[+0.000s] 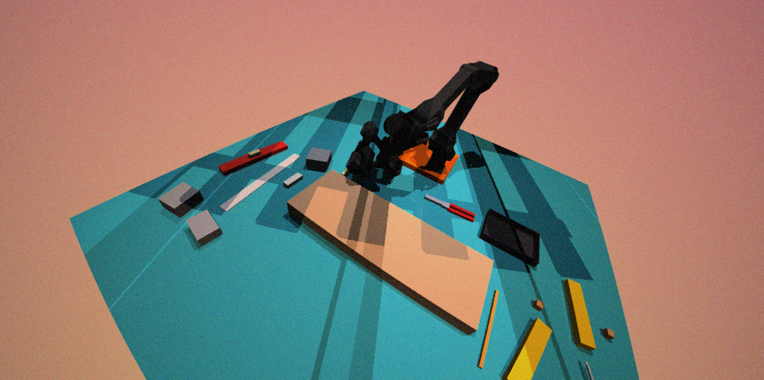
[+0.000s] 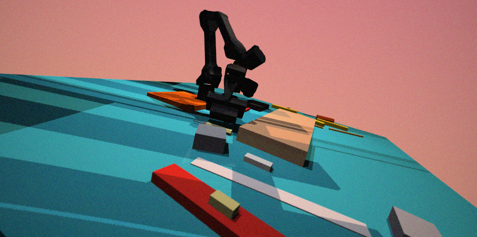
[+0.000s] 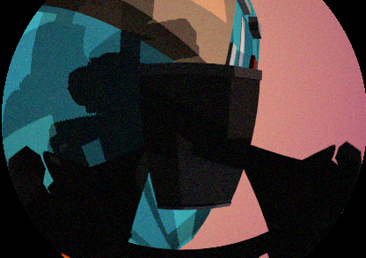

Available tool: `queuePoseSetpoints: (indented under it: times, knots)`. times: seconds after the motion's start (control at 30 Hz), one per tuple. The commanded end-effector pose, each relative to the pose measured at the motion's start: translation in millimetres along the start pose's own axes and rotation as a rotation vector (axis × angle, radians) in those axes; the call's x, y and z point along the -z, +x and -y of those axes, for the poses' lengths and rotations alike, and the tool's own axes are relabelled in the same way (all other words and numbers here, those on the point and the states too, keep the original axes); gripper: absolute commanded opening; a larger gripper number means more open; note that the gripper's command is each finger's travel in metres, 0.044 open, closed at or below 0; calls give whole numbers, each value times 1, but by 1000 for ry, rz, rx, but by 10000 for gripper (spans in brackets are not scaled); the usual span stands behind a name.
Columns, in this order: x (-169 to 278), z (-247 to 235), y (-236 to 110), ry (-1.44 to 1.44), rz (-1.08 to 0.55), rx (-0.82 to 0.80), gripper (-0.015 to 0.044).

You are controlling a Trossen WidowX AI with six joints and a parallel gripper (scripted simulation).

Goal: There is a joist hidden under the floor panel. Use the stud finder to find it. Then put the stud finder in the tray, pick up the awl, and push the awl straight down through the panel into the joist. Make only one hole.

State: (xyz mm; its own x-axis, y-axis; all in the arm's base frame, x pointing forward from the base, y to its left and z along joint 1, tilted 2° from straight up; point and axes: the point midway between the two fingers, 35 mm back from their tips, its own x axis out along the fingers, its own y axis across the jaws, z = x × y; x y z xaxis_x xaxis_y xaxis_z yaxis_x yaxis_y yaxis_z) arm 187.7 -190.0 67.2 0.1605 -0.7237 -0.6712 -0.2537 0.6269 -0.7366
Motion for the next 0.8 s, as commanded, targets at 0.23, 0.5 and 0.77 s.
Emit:
queuePoseSetpoints:
  times: [0.23, 0.5, 0.77]
  knots:
    - [-1, 0, 1, 17, 3, 36, 0]
    - [-2, -9, 9, 12, 4, 30, 0]
    - [0, -17, 12, 0, -1, 16, 26]
